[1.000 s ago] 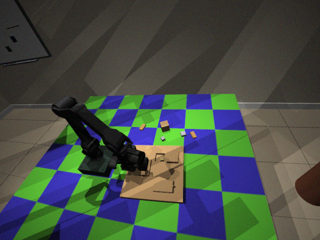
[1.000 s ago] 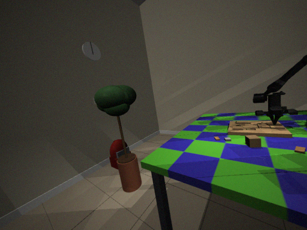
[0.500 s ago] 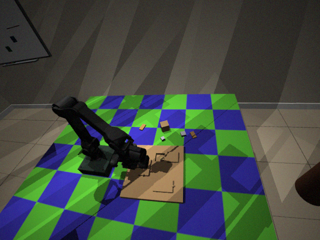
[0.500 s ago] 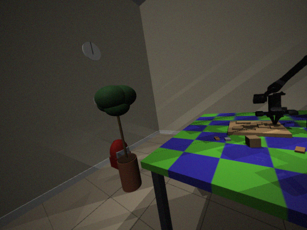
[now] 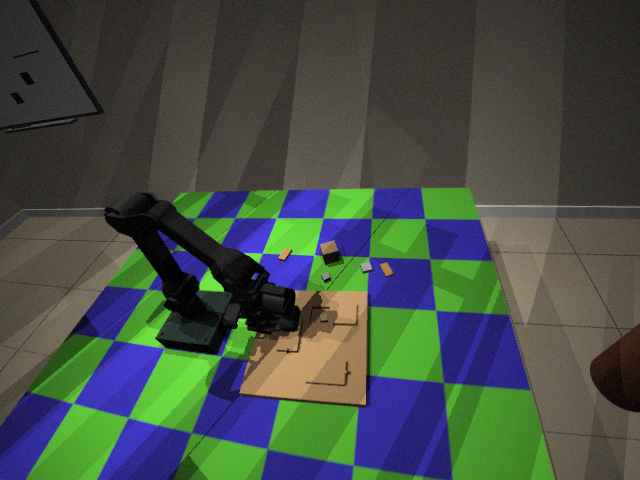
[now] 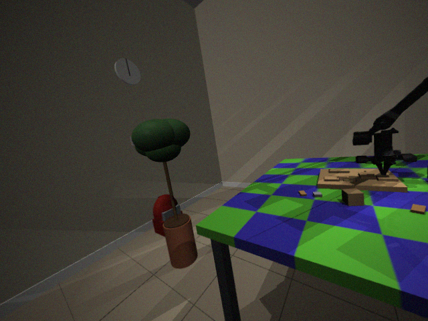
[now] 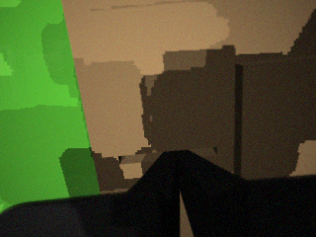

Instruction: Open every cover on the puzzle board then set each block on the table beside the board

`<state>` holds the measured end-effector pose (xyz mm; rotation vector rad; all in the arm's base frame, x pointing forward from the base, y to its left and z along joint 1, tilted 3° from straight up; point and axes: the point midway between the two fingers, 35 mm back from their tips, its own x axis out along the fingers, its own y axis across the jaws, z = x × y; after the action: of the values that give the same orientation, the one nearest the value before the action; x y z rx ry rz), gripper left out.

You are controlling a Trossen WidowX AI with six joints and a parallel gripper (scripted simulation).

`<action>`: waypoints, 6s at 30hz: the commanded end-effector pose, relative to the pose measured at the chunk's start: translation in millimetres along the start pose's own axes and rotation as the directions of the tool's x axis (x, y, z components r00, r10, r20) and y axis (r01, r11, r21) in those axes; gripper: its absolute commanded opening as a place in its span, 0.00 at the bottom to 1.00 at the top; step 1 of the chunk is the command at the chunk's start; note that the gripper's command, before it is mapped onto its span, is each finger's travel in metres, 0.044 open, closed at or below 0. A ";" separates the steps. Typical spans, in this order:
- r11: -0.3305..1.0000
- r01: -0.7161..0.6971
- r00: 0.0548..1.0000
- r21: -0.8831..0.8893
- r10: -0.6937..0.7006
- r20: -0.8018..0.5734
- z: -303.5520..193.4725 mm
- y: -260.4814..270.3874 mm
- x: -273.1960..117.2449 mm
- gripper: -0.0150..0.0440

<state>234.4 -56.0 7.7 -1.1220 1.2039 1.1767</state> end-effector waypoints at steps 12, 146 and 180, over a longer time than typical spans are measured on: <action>1.000 0.002 1.000 0.001 -0.002 0.002 15.1 -1.0 0.3 0.25; 1.000 0.011 1.000 0.001 -0.011 0.004 27.1 -91.1 -59.5 0.25; 1.000 0.011 1.000 0.001 -0.011 0.004 27.3 -93.1 -30.2 0.25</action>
<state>329.8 -37.8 42.5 -1.1271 1.1942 1.1674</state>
